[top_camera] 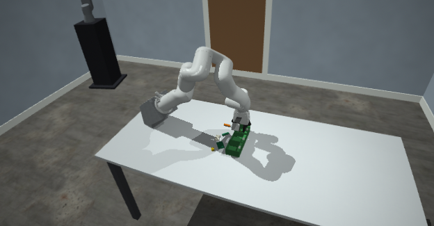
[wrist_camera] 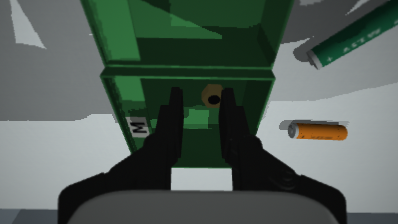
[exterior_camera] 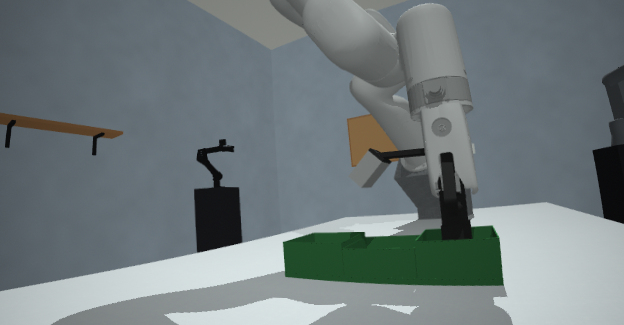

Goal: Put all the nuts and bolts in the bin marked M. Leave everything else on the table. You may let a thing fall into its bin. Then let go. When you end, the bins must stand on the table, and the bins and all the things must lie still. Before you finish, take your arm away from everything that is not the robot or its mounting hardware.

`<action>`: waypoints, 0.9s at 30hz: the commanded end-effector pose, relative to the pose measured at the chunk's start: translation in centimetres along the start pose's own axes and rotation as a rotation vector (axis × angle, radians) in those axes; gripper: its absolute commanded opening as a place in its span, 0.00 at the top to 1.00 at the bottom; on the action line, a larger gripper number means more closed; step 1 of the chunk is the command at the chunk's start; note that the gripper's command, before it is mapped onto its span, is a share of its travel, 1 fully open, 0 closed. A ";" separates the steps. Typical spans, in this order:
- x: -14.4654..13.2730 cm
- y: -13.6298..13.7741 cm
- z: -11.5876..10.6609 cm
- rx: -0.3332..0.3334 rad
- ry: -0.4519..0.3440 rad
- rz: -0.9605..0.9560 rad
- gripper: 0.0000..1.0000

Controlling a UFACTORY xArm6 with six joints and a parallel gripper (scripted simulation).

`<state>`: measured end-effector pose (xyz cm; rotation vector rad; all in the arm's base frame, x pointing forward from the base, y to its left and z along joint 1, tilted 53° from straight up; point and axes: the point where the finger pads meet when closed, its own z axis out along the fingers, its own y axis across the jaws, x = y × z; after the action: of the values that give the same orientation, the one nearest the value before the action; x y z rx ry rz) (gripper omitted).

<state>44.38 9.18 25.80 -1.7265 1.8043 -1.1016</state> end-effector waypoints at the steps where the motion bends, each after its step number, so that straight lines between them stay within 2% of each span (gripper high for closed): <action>1: 0.0 -0.1 -0.1 0.002 -0.001 0.001 0.70; 8: 0.0 -0.1 -0.1 0.002 -0.001 0.001 0.70; 27: 0.0 -0.1 -2.3 0.002 -0.001 0.001 0.70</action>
<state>43.16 9.60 26.77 -1.7263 1.8039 -1.1015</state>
